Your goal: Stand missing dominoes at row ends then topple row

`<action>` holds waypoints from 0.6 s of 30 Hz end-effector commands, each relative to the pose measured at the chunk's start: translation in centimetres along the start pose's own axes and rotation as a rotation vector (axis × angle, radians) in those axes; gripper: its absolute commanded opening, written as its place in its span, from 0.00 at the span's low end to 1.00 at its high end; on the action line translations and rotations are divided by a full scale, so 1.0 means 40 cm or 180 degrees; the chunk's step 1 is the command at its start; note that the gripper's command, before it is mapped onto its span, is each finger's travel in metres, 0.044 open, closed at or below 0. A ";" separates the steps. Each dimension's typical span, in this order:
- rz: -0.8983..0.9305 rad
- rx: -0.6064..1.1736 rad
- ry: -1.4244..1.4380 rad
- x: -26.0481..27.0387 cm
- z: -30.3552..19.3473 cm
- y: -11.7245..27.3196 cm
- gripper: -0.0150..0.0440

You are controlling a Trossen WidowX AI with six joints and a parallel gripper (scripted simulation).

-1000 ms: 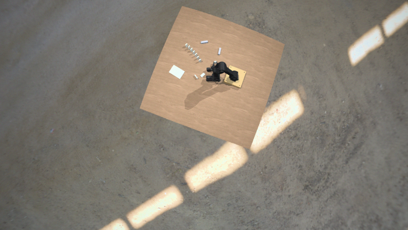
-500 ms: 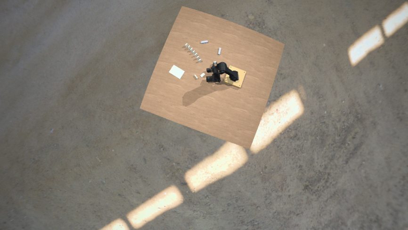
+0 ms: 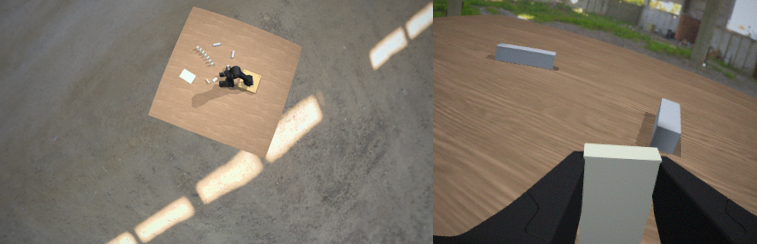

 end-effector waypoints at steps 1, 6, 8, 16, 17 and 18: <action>0.0024 0.0036 0.0088 -0.003 -0.009 -0.014 0.44; 0.0022 0.0030 0.0134 -0.006 -0.013 -0.013 0.44; 0.0022 0.0029 0.0133 -0.006 -0.013 -0.013 0.44; 0.0018 0.0023 0.0185 -0.010 -0.017 -0.012 0.44; 0.0018 0.0023 0.0185 -0.010 -0.017 -0.012 0.44; 0.0018 0.0023 0.0185 -0.010 -0.017 -0.012 0.44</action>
Point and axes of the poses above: the point midway between the two fingers, 35 mm back from their tips, its own y axis back along the fingers, its own x axis across the jaws, z = x × y, the point moved 4 cm from there along y, back along the fingers, and after that the axes turned 15 degrees about y, right-handed, at the moved point
